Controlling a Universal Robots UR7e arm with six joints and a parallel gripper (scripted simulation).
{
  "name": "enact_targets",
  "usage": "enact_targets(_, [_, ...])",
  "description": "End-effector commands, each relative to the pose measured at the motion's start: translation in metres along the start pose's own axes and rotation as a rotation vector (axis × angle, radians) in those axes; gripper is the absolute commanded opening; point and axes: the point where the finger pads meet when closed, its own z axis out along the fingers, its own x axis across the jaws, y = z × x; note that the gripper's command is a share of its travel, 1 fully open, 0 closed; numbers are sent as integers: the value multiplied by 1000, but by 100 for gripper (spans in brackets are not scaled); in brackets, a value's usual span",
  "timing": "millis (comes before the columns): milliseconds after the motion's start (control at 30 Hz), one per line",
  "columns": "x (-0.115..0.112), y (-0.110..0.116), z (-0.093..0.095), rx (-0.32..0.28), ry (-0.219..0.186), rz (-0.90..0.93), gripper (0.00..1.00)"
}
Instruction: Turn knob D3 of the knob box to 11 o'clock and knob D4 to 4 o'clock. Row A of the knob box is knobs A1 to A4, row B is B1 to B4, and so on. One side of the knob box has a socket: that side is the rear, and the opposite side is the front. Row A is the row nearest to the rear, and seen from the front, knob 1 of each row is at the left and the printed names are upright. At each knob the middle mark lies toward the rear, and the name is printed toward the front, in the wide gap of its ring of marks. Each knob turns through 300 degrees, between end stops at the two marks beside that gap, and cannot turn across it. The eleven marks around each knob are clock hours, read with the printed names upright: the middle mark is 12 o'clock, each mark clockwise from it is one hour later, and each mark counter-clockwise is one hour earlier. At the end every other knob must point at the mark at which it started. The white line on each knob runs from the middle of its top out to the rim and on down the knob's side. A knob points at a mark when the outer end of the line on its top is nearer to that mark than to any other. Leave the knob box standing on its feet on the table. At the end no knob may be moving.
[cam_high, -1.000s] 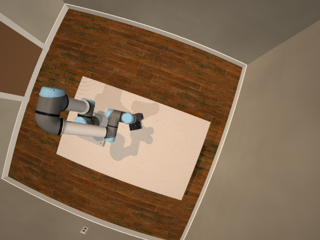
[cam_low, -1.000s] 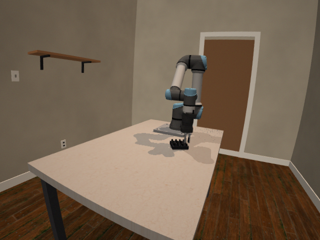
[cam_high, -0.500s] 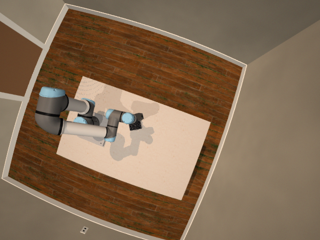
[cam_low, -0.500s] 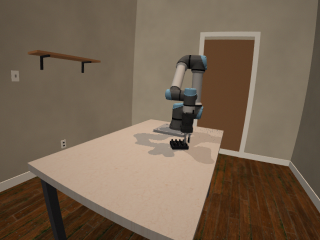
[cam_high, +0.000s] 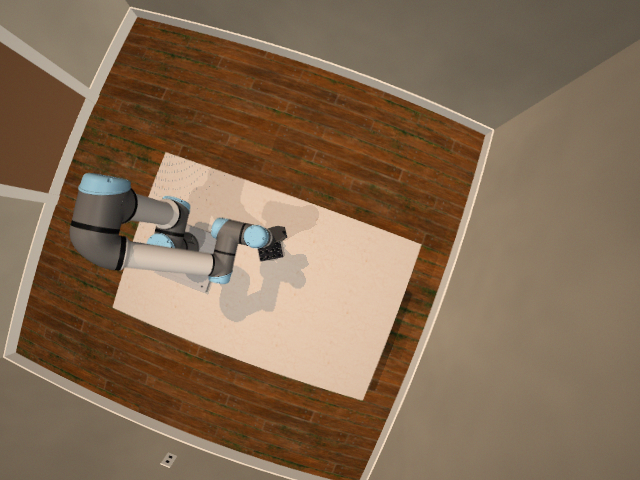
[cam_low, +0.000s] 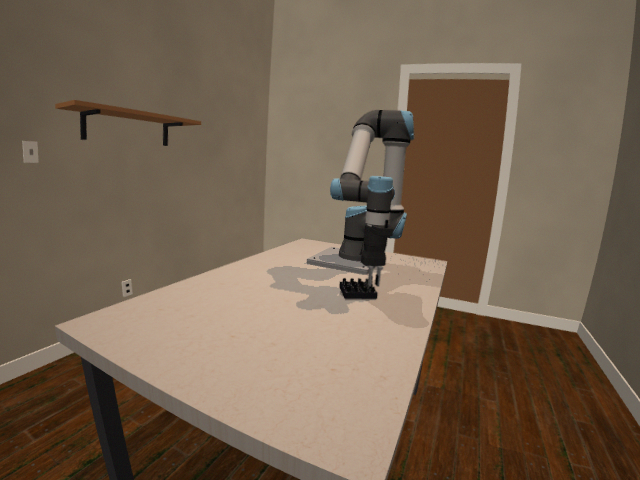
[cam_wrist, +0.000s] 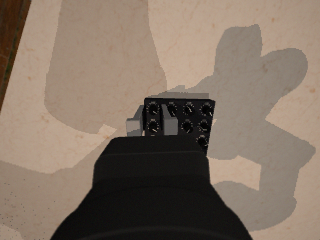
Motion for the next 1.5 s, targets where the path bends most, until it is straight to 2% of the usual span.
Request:
enact_targets(0, [0, 1, 0, 0, -1, 1, 46])
enact_targets(1100, [0, 1, 1, 0, -1, 1, 46])
enact_targets(1467, [0, 2, 8, -3, -2, 1, 46])
